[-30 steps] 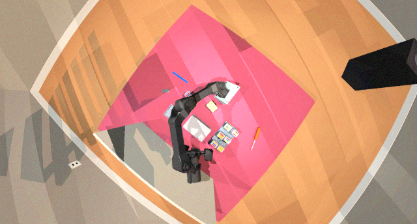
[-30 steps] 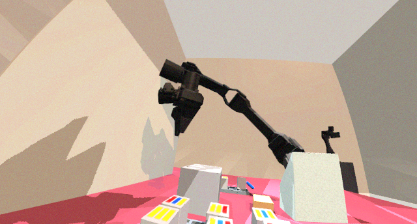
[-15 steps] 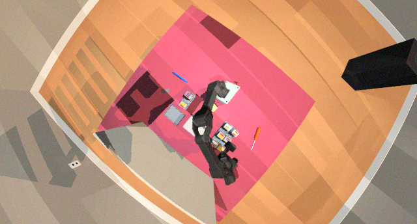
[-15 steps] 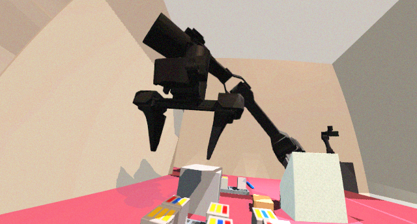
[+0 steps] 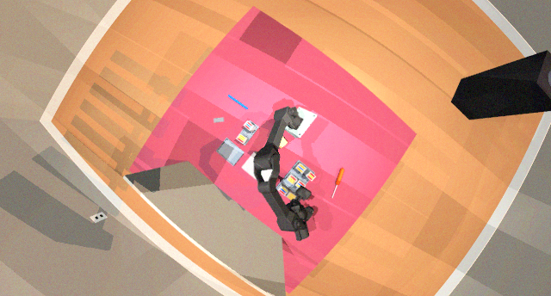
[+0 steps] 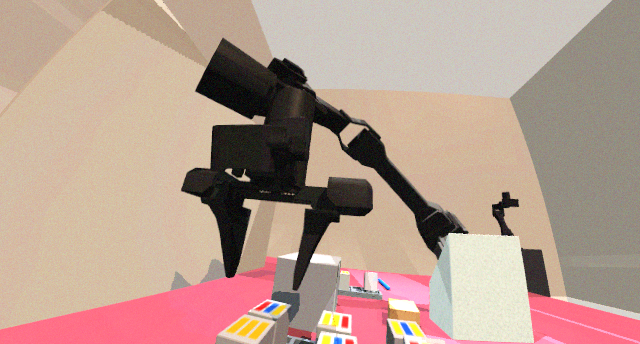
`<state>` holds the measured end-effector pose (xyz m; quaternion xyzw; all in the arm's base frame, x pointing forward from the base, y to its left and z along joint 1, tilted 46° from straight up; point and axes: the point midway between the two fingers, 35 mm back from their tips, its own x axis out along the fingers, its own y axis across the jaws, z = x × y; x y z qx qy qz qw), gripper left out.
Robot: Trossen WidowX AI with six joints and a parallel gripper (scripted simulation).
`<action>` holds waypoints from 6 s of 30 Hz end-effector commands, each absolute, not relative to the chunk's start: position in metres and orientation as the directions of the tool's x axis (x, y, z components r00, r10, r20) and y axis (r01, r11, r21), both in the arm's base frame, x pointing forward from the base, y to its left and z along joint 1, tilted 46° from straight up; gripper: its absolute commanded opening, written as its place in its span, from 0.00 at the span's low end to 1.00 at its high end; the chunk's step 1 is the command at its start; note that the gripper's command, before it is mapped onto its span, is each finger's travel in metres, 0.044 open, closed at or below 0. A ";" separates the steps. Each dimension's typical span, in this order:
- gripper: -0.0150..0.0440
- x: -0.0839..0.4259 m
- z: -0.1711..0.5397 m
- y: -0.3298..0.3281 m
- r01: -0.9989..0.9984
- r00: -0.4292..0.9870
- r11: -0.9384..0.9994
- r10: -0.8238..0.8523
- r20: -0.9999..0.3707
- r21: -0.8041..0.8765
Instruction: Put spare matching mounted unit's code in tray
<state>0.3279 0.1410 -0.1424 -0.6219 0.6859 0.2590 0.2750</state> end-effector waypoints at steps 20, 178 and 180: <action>0.76 0.331 -0.157 0.128 -0.997 -0.057 0.079 -0.708 -0.704 0.002; 0.25 0.323 0.203 -0.091 -0.997 -0.062 0.079 -0.721 -0.691 0.007; 0.25 0.323 0.202 -0.091 -0.997 -0.062 0.079 -0.720 -0.691 0.007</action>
